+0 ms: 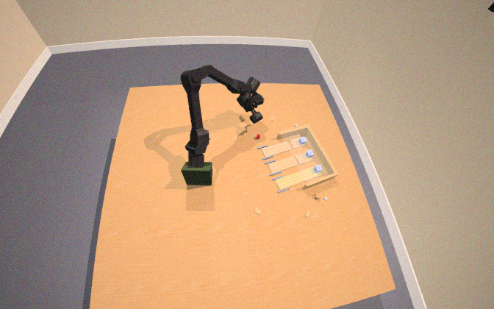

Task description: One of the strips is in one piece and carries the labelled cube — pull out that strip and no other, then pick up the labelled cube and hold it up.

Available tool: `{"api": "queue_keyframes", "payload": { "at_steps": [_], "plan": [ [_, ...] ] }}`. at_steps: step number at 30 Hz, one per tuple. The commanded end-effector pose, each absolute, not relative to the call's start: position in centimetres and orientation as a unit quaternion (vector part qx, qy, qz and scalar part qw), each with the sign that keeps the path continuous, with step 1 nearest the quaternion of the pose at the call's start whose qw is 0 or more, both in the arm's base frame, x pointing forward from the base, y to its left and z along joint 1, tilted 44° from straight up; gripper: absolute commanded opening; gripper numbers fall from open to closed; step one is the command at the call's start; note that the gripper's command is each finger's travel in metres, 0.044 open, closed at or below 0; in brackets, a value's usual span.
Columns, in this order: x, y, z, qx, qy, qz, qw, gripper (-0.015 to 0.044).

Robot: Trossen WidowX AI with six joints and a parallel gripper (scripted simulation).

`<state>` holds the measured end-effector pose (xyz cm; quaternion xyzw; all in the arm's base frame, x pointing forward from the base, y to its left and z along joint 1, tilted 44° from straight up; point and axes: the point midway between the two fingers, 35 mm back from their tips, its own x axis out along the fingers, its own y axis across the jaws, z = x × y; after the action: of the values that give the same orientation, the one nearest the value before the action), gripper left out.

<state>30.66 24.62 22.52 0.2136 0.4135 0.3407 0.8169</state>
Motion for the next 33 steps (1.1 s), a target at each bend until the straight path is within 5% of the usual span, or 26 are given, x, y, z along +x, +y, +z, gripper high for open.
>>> {"api": "queue_keyframes", "payload": {
  "at_steps": [1, 10, 20, 33],
  "plan": [
    [33.7, 19.2, 20.4, 0.243, 0.392, 0.308, 0.832, 0.0400],
    [36.1, 5.7, 16.2, 0.305, 0.324, 0.228, 0.866, 0.0400],
    [31.9, -6.8, 12.6, 0.344, 0.230, 0.137, 0.900, 0.0400],
    [30.6, -8.7, 12.0, 0.349, 0.211, 0.118, 0.905, 0.0400]
  ]
}}
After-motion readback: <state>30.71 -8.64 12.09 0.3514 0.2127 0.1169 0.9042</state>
